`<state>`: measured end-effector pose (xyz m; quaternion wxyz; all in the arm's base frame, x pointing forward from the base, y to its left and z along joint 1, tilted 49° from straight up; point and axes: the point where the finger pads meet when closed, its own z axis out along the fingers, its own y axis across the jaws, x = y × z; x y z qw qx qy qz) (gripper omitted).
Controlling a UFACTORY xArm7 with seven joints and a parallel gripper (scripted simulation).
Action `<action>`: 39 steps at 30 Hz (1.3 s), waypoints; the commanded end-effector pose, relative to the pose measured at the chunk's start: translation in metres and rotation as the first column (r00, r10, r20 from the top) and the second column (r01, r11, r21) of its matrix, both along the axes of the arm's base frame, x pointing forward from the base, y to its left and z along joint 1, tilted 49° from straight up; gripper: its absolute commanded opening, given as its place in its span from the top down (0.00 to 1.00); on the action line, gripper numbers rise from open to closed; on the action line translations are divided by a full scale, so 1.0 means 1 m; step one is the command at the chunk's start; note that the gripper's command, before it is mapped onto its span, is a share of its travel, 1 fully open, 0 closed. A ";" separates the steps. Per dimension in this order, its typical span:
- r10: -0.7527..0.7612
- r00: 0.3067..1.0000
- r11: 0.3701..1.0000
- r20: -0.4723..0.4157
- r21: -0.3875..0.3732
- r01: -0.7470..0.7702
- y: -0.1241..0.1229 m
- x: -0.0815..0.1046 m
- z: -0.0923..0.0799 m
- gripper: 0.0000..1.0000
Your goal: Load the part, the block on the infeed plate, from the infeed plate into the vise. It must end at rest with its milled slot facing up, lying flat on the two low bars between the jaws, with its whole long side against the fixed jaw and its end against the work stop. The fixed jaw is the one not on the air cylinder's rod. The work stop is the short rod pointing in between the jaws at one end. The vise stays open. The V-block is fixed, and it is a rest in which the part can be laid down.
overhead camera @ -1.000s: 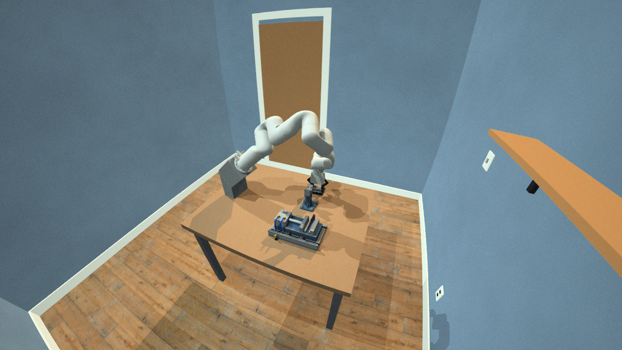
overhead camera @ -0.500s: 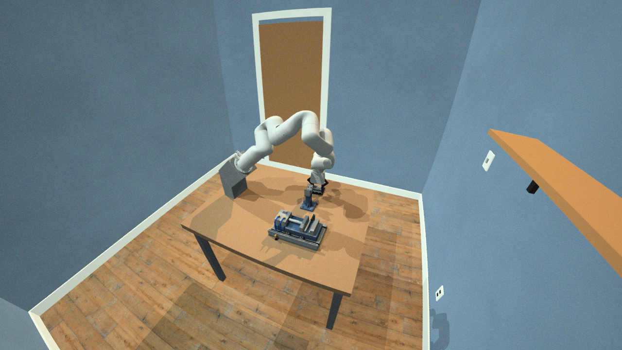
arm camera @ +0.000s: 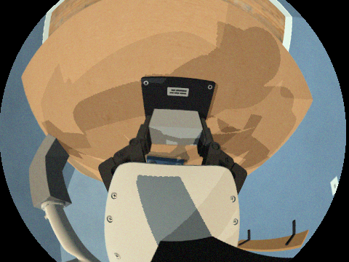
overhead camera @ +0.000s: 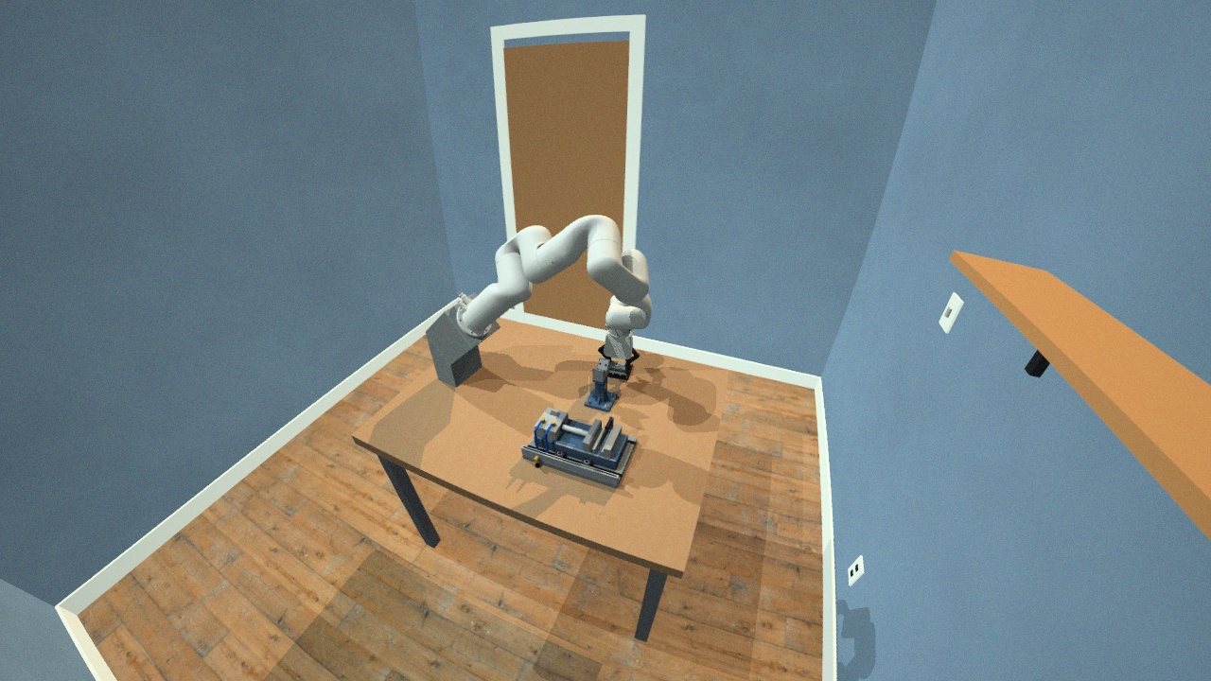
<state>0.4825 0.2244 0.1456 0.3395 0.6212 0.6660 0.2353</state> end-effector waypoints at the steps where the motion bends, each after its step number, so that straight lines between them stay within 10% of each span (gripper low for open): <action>1: 0.002 1.000 1.000 0.001 0.002 -0.002 0.001 0.000 0.001 1.00; 39: 0.002 1.000 1.000 0.001 0.002 -0.002 0.008 -0.047 0.042 1.00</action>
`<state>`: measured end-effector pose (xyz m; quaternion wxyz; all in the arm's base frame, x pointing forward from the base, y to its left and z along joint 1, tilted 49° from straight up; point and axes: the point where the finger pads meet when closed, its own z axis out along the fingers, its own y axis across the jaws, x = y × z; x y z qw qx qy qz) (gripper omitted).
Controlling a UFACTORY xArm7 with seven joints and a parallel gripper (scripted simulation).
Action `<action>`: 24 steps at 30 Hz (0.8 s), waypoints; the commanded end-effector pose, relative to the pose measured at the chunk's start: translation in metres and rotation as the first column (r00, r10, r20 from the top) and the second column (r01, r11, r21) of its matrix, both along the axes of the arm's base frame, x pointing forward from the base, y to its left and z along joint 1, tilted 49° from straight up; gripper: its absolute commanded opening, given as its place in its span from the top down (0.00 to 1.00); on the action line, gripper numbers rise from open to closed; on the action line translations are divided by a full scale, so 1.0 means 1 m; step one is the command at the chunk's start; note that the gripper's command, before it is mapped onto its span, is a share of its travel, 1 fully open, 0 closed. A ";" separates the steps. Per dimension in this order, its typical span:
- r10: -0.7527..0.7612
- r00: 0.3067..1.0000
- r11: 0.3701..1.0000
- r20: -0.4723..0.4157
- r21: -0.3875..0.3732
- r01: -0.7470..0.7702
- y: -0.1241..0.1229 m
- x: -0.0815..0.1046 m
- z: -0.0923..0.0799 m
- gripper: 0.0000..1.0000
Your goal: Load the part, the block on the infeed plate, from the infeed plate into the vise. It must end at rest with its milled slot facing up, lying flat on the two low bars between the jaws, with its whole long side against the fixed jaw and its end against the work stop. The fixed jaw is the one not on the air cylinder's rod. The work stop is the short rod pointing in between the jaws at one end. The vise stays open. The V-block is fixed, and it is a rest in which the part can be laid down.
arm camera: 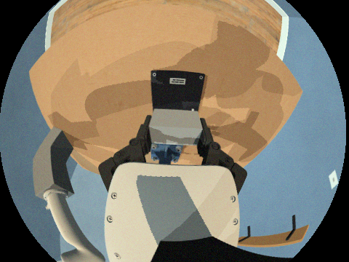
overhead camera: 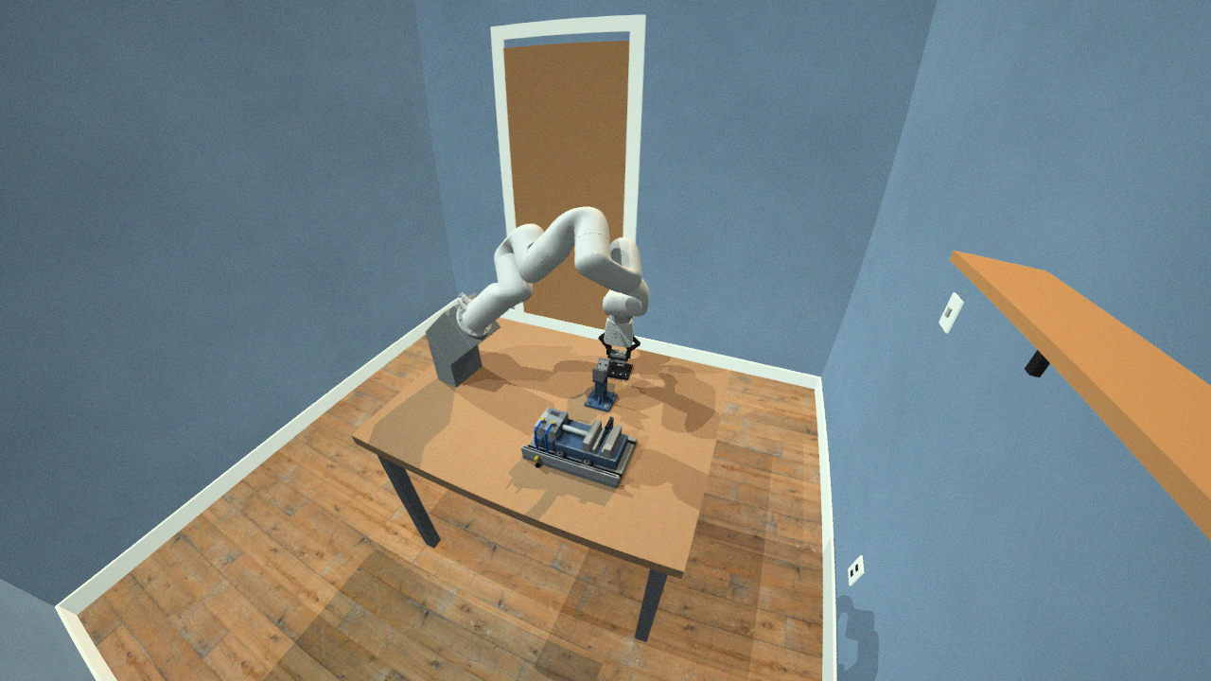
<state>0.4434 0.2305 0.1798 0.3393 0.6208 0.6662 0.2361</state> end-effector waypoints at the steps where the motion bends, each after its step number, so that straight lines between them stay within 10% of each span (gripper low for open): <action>1: 0.001 1.000 1.000 0.000 0.001 -0.001 0.002 -0.011 0.010 1.00; 24: 0.001 1.000 1.000 0.000 0.001 -0.001 0.011 -0.076 0.067 1.00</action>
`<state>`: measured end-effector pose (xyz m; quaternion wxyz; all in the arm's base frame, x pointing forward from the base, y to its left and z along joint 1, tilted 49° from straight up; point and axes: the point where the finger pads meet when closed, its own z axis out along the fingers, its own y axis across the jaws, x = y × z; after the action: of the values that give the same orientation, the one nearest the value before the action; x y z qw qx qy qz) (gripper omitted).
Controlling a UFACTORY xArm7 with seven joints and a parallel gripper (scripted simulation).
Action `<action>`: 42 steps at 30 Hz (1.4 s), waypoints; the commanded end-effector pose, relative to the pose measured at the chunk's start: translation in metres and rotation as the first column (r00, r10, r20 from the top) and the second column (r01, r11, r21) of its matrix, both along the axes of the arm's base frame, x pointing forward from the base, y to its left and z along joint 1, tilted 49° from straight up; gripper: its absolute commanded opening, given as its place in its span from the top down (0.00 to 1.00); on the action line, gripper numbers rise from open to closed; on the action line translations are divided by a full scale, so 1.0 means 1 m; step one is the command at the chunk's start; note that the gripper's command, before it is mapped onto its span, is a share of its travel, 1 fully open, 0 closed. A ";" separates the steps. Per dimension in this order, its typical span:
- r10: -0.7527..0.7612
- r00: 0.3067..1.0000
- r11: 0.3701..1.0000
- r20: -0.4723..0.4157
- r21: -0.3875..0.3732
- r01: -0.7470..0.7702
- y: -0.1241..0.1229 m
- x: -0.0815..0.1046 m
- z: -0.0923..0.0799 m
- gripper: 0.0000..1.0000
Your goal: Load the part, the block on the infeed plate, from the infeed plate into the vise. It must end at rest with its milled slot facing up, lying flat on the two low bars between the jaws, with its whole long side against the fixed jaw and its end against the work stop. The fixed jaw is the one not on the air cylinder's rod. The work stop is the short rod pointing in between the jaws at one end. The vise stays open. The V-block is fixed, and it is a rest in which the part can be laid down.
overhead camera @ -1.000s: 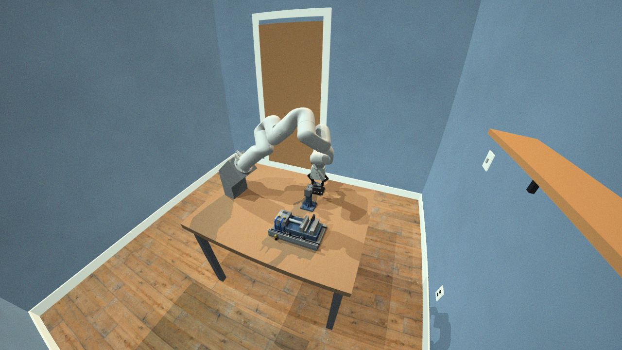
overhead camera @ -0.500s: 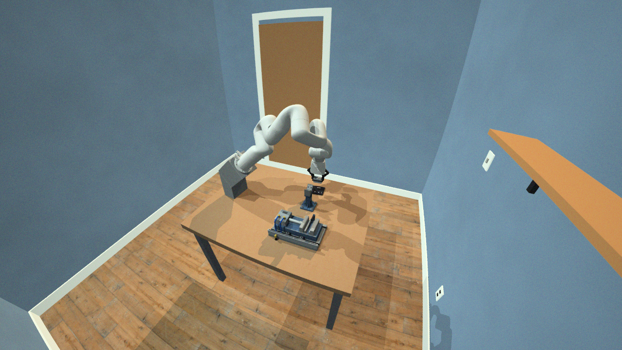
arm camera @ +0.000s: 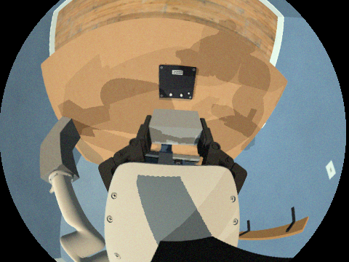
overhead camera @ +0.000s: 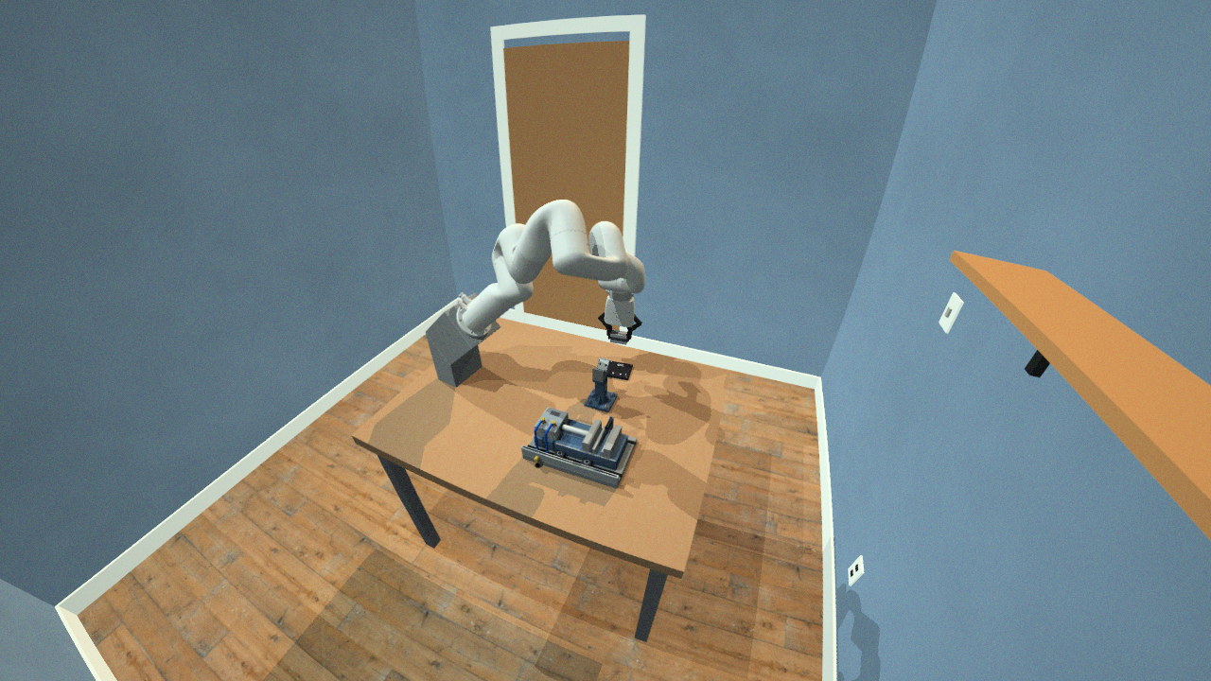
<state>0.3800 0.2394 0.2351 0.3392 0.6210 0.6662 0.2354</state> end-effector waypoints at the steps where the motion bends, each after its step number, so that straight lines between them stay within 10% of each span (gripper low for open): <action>1: 0.002 1.000 1.000 0.001 0.001 -0.002 0.003 -0.015 0.014 1.00; 42: 0.002 1.000 1.000 0.001 0.001 -0.002 0.008 -0.054 0.049 1.00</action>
<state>0.3263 0.2465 0.2823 0.3393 0.6213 0.6661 0.2346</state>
